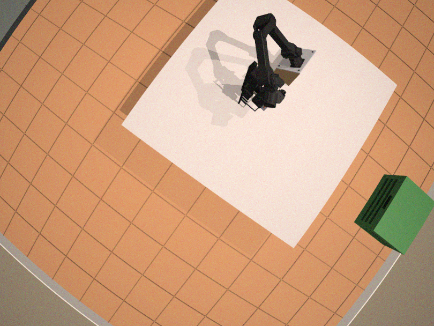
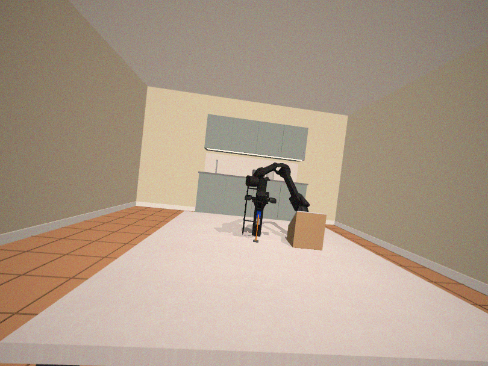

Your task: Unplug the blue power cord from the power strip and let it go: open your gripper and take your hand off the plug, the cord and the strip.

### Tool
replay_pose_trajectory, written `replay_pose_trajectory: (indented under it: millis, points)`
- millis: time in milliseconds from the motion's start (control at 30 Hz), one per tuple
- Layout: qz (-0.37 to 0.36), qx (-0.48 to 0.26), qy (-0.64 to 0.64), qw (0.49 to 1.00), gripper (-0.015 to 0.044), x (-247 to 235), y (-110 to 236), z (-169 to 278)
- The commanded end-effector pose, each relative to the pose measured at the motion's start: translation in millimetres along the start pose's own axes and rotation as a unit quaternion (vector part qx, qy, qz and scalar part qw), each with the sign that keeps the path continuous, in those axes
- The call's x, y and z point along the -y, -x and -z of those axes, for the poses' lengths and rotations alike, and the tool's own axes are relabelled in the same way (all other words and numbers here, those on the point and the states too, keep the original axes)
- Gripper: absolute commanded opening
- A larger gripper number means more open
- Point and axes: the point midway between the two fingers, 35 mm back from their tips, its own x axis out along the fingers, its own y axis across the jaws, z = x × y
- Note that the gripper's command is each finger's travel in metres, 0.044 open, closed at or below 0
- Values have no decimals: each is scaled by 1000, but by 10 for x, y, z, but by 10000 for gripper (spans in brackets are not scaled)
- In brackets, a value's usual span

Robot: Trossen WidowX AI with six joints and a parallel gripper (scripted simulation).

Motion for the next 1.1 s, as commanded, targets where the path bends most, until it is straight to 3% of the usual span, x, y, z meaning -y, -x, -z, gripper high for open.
replay_pose_trajectory:
  millis: [0,1067]
  points:
    - [2,0,-2,1000,0,16,4,-37]
    - [1,1,1,1000,0,21,64,-554]
